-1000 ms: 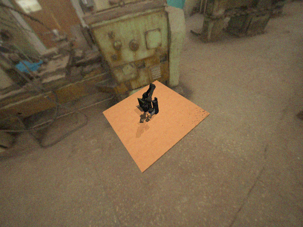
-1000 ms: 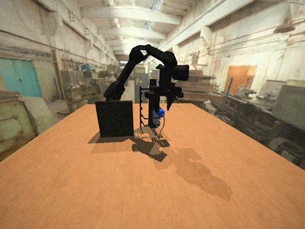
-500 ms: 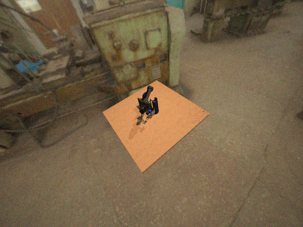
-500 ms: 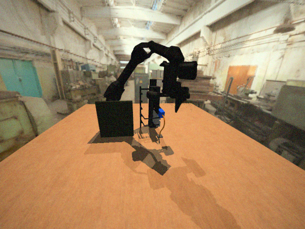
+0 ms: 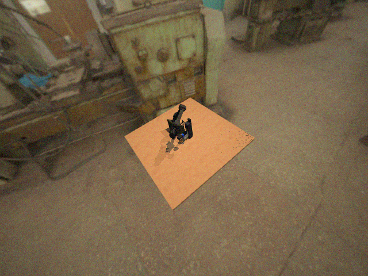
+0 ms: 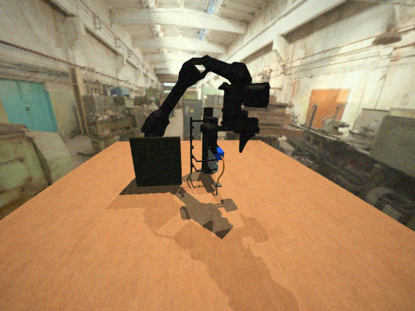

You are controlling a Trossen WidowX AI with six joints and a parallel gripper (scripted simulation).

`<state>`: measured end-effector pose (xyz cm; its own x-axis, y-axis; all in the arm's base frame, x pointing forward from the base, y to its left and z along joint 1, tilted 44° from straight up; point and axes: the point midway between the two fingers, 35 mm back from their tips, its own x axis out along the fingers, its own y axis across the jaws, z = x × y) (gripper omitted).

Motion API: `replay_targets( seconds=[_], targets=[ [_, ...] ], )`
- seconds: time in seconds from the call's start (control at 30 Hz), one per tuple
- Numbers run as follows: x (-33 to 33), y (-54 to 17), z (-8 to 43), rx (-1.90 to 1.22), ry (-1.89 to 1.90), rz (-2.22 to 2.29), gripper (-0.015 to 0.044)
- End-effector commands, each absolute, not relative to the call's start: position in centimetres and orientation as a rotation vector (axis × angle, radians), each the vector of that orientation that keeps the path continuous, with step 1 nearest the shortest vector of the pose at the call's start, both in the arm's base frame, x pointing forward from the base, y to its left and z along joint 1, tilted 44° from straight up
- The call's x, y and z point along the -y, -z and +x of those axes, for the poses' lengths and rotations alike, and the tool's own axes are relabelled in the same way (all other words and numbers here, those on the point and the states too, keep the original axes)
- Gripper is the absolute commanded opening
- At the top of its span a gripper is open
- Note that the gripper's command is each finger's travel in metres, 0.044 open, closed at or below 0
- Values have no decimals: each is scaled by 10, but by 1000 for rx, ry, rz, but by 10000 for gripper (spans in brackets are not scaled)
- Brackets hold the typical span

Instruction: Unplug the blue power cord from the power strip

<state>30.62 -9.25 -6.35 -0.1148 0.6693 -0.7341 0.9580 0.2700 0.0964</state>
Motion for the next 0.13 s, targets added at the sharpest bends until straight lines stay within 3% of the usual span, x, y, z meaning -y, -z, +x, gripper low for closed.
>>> replay_targets(
  seconds=[0.0,0.1],
  targets=[
    [93,64,306,-1860,538,1466,440],
    [93,64,306,-1860,538,1466,440]
  ],
)
